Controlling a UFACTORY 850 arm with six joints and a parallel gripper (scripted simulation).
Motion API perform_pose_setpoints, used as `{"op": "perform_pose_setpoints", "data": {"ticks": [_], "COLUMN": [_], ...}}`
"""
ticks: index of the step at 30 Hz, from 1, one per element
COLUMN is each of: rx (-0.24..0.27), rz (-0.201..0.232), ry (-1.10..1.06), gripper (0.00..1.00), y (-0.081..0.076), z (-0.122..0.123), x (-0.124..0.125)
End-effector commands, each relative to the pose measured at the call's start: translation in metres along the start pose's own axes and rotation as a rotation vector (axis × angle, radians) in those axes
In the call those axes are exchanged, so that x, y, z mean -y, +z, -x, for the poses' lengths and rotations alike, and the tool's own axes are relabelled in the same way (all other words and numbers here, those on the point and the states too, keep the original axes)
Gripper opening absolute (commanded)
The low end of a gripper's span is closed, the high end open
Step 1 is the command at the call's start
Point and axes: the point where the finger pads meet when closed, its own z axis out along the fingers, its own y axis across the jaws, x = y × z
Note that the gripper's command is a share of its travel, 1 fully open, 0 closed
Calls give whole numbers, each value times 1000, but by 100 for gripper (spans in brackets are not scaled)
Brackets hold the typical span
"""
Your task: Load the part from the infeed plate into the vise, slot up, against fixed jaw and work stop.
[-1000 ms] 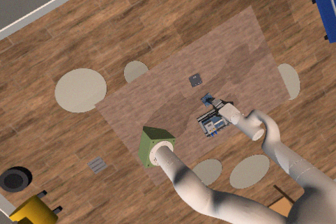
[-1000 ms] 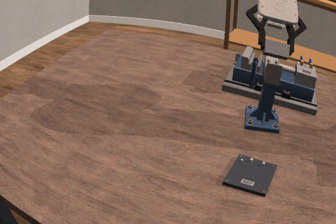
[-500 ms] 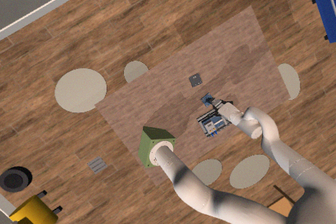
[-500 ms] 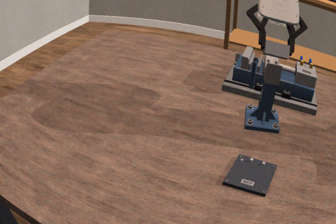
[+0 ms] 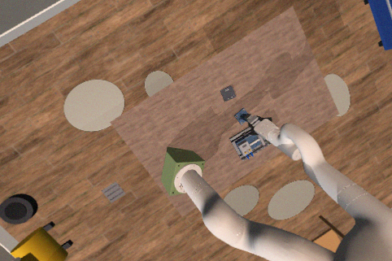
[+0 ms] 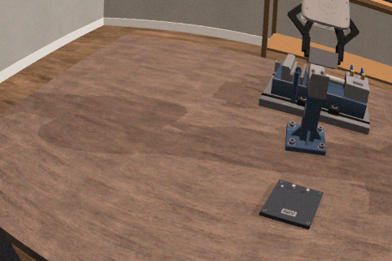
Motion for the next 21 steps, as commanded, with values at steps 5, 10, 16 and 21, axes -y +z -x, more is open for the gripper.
{"op": "perform_pose_setpoints", "data": {"ticks": [5,10,16,21], "rx": [-49,-71,-99,-121], "rz": [18,18,18,17], "ry": [1,1,0,0], "gripper": [0,0,0,0], "y": [-1,-1,-1,-1], "z": [1,1,1,2], "x": [1,1,1,1]}}
